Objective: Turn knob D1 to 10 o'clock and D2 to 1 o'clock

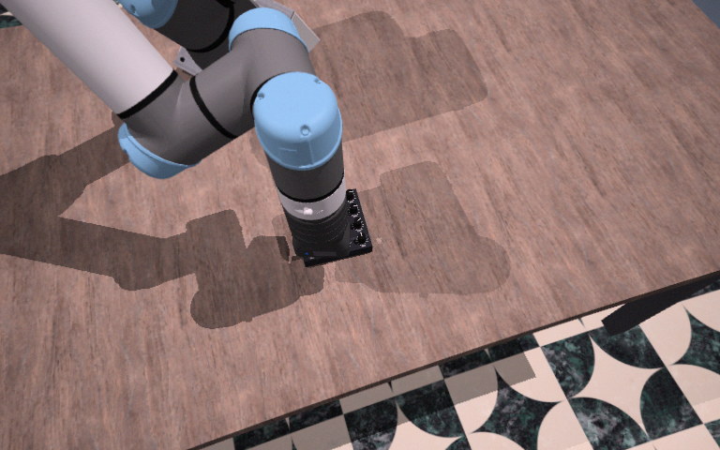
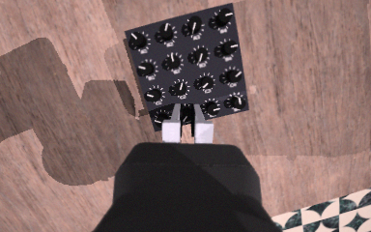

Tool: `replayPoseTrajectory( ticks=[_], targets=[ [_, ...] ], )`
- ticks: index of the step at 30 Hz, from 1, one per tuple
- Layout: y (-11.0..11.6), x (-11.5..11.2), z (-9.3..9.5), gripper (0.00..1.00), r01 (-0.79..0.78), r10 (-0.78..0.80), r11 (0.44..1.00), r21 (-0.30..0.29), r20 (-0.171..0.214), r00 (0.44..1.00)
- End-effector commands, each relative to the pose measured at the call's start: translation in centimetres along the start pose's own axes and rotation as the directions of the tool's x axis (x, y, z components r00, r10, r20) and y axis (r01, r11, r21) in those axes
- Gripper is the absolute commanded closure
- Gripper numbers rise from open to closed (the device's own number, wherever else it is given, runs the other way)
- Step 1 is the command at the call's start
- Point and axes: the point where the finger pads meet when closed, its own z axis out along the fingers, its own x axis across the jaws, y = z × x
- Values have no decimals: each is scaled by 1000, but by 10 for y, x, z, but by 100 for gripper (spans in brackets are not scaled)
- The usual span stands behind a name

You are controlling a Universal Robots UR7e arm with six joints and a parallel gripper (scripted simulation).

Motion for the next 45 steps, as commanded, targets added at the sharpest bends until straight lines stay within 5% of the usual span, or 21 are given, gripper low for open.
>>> replayPoseTrajectory(
  ticks=[1, 19, 32, 45],
  targets=[
    [0, 0, 0, 70, -61, 61, 998, -1, 0, 998],
    [0, 0, 0, 70, -396, 396, 918, -1, 0, 918],
    [0, 0, 0, 70, -616, 616, 788, -1, 0, 788],
    [0, 0, 0, 70, -810, 810, 587, -1, -1, 587]
  ],
)
